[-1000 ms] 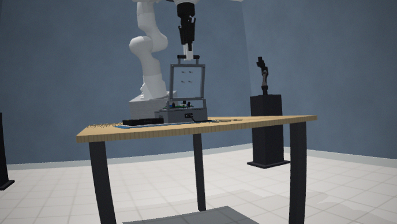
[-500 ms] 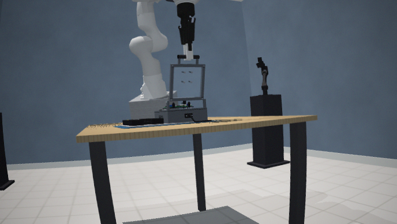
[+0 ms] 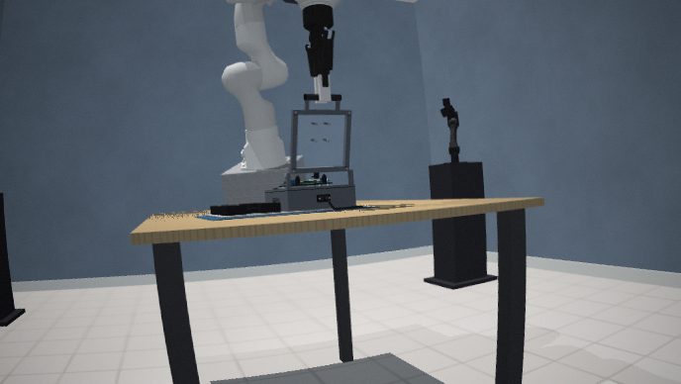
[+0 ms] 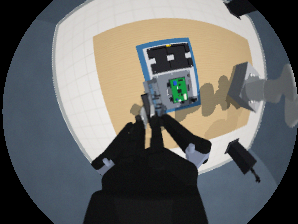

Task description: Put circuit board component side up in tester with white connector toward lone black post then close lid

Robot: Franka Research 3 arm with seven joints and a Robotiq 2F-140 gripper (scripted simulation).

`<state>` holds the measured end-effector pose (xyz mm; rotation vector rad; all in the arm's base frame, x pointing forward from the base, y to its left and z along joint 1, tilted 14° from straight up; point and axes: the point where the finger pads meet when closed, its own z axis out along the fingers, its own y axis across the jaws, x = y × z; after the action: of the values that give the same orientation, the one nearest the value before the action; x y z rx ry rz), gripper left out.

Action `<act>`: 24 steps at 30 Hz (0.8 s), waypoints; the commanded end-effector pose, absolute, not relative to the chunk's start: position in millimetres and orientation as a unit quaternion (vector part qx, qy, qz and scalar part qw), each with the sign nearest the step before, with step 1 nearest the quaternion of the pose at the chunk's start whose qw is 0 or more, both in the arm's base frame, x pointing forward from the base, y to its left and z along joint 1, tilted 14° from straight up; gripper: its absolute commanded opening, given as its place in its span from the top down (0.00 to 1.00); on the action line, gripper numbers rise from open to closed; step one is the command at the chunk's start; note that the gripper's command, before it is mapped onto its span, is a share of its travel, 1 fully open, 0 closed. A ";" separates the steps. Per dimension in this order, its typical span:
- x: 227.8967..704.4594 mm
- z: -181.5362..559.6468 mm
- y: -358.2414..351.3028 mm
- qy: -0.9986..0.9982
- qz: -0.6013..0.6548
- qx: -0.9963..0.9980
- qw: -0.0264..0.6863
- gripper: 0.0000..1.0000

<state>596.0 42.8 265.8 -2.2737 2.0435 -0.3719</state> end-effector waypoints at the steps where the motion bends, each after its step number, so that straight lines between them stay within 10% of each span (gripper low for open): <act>1: 591.5 264.1 40.7 0.664 -0.119 -0.738 0.028 1.00; 24: 577.0 263.7 39.4 0.664 -0.119 -0.738 0.028 1.00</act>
<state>583.1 41.6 266.4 -2.2698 2.0401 -0.3705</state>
